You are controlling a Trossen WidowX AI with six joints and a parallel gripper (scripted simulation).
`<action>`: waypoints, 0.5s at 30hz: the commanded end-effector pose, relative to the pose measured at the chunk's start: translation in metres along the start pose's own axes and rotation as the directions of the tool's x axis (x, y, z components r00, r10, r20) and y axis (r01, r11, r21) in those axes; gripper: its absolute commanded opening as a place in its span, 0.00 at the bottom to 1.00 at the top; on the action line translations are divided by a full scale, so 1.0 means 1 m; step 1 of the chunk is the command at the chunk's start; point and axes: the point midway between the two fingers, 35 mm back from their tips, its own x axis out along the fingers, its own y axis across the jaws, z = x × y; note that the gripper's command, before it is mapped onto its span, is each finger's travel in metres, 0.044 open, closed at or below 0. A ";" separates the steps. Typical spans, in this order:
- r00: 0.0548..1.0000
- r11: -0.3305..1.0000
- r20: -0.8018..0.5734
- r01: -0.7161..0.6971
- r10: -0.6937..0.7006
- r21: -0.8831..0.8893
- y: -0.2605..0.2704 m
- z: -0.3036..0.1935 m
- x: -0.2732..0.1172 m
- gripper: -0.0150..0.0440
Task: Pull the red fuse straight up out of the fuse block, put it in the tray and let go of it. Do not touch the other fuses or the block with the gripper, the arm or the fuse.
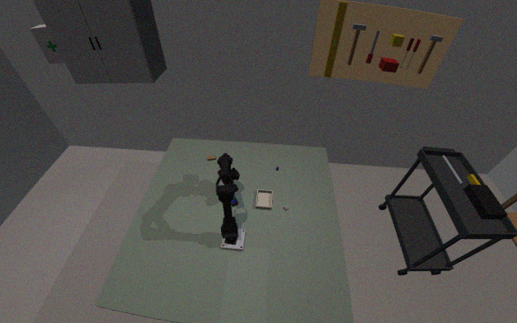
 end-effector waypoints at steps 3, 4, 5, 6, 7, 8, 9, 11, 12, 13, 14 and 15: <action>1.000 1.000 -0.002 -0.008 0.008 0.005 0.002 0.000 -0.010 0.25; 1.000 1.000 -0.002 -0.008 0.008 0.005 0.002 0.000 -0.012 0.25; 1.000 1.000 -0.002 -0.008 0.008 0.005 0.002 0.000 -0.013 0.25; 1.000 1.000 -0.002 -0.008 0.008 0.005 0.002 0.000 -0.015 0.25; 1.000 1.000 -0.002 -0.008 0.008 0.005 0.002 0.000 -0.017 0.25; 1.000 1.000 -0.002 -0.008 0.008 0.005 0.002 0.000 -0.018 0.25; 1.000 1.000 -0.002 -0.008 0.008 0.005 0.002 0.000 -0.020 0.25; 1.000 1.000 -0.002 -0.008 0.008 0.005 0.002 0.000 -0.022 0.25; 1.000 1.000 -0.002 -0.008 0.008 0.005 0.002 0.000 -0.022 0.25; 1.000 1.000 -0.002 -0.008 0.008 0.005 0.002 0.000 -0.022 0.25; 1.000 1.000 -0.002 -0.008 0.008 0.005 0.002 0.000 -0.022 0.25; 1.000 1.000 -0.002 -0.008 0.008 0.005 0.001 0.001 -0.022 0.25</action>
